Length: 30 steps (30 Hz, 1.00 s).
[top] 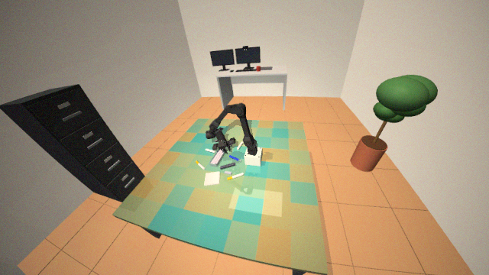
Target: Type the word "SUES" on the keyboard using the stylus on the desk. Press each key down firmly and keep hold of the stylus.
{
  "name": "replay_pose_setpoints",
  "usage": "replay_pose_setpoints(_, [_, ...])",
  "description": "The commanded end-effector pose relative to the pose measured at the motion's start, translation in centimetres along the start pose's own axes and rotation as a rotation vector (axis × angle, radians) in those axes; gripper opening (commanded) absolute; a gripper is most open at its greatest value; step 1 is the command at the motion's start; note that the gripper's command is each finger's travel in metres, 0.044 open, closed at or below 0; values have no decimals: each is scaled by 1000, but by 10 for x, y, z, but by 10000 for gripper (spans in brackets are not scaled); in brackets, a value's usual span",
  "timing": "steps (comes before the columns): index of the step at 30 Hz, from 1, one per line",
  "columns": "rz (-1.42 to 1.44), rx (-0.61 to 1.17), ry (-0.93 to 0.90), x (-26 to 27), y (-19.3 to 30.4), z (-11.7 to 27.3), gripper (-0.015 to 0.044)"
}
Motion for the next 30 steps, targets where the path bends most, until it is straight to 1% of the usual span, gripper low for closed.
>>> replay_pose_setpoints(1, [747,-174,-111,29,9,-25,150])
replay_pose_setpoints(6, [933,-208,-103,32,10,-26,150])
replay_pose_setpoints(30, [934,-208,-103,35,10,-27,150])
Point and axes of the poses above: the point midway between the two fingers, 35 mm back from their tips, its own z axis back along the fingers, its own x axis across the jaws, y = z × x, the point moved 6 cm from there along z, back along the fingers, and after that the axes turned 6 degrees about -z, right-handed, at the moved point
